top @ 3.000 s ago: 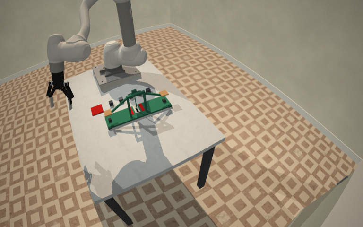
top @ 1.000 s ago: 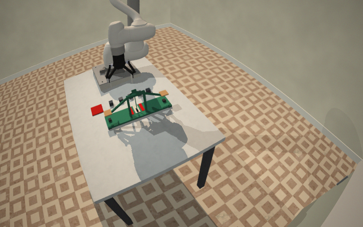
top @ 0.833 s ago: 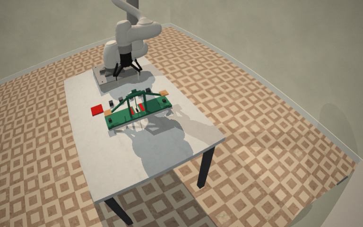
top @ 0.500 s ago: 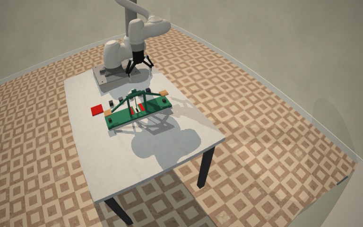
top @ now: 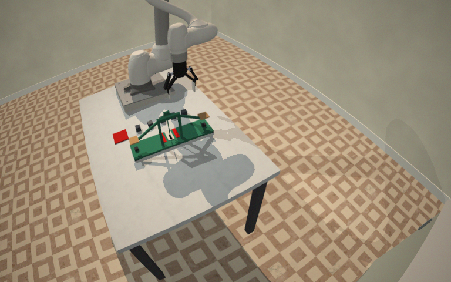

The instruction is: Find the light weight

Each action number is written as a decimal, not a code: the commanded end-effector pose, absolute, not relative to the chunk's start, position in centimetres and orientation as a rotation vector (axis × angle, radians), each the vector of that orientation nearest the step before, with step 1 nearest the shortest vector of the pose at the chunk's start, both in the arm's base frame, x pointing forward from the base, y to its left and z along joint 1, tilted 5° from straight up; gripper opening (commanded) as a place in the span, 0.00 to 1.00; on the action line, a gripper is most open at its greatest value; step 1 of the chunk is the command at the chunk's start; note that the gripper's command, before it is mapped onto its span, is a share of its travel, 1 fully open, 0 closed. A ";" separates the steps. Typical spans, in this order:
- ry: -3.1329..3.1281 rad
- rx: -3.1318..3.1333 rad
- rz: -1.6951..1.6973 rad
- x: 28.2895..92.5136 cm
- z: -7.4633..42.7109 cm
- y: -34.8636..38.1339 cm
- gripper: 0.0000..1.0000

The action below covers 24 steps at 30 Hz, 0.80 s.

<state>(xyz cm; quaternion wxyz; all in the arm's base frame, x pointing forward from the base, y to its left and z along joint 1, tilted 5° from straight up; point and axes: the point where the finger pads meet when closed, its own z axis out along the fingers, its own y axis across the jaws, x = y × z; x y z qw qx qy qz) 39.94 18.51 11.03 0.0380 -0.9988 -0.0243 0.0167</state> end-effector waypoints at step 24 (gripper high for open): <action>1.336 -2.759 0.117 40.1 8.2 18.8 1.00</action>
